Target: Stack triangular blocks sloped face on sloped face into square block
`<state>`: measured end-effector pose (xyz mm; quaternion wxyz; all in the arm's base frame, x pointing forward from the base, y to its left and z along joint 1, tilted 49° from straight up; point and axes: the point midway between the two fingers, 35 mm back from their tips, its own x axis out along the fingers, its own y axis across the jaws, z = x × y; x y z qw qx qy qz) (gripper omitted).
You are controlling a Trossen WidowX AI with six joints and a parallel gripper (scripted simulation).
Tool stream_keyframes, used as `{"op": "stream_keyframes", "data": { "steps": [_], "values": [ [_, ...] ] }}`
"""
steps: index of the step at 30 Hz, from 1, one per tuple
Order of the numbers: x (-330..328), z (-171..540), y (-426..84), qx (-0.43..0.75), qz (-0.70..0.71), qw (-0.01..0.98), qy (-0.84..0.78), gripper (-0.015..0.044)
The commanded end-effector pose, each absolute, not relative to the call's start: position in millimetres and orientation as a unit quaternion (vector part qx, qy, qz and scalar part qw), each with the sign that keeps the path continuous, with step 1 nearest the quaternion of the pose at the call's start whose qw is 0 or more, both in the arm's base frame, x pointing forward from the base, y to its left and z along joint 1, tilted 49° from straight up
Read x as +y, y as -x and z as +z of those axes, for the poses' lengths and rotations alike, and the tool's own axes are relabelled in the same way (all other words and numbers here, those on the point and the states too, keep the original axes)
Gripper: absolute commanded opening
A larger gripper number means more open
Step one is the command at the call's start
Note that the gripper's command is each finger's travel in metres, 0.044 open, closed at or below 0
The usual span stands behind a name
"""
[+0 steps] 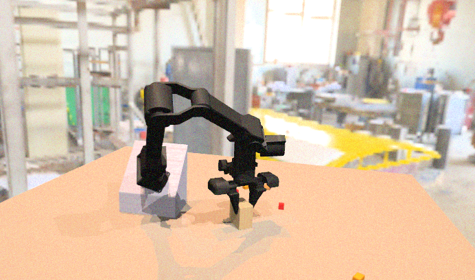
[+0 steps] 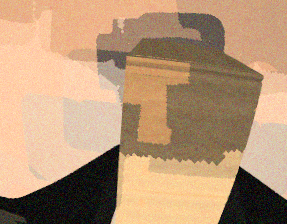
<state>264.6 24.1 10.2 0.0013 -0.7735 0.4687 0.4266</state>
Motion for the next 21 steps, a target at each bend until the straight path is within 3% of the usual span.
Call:
{"op": "stream_keyframes", "data": {
  "steps": [1,10,21],
  "values": [
    [24,10,-265,0.469,0.427,0.001,0.774,0.021],
    [24,10,-265,0.469,0.427,0.001,0.774,0.044],
    [52,31,-262,0.465,0.43,0.004,0.774,0.044]
  ]
}}
